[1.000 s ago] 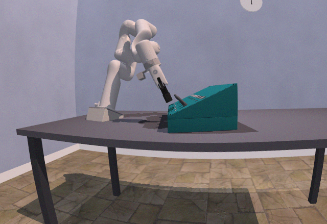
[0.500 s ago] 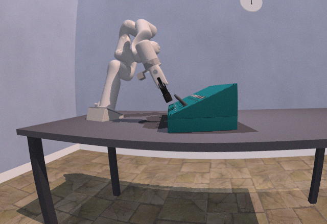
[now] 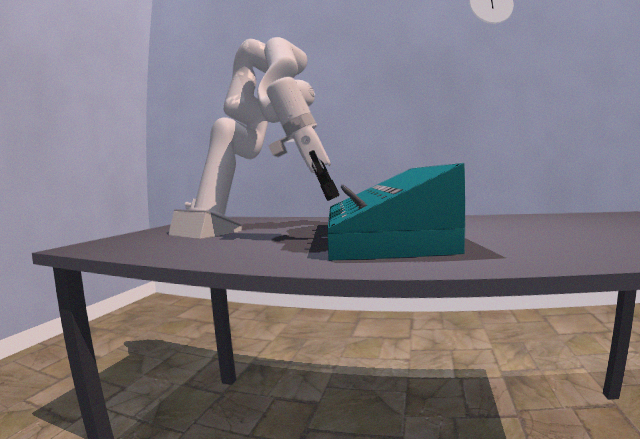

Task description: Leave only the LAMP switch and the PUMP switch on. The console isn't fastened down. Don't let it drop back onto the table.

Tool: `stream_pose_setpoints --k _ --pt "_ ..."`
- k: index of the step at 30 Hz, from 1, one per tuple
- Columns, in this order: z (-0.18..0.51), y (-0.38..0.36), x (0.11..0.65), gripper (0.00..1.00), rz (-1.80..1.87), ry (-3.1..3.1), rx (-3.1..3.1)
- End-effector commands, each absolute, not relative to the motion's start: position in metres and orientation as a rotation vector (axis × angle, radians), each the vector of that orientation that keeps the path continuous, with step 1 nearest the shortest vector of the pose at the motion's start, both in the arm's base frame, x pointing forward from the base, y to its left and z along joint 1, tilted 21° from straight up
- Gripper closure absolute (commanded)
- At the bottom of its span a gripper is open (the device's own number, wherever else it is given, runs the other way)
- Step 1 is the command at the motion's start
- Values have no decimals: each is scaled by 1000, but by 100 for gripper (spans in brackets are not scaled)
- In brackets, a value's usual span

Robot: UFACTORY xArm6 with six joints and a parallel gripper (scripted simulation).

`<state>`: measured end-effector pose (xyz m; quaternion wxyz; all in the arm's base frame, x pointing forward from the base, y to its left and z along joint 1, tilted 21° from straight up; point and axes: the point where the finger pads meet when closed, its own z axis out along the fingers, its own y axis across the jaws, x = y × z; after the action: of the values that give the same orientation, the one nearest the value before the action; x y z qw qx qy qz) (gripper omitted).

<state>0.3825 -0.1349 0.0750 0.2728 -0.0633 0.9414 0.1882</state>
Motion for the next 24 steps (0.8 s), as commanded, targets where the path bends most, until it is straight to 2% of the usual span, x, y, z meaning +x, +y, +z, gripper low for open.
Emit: stream_pose_setpoints --k 1,24 --pt "77 -136 386 100 503 2532 -171" --pt "88 -135 401 100 503 2532 -171"
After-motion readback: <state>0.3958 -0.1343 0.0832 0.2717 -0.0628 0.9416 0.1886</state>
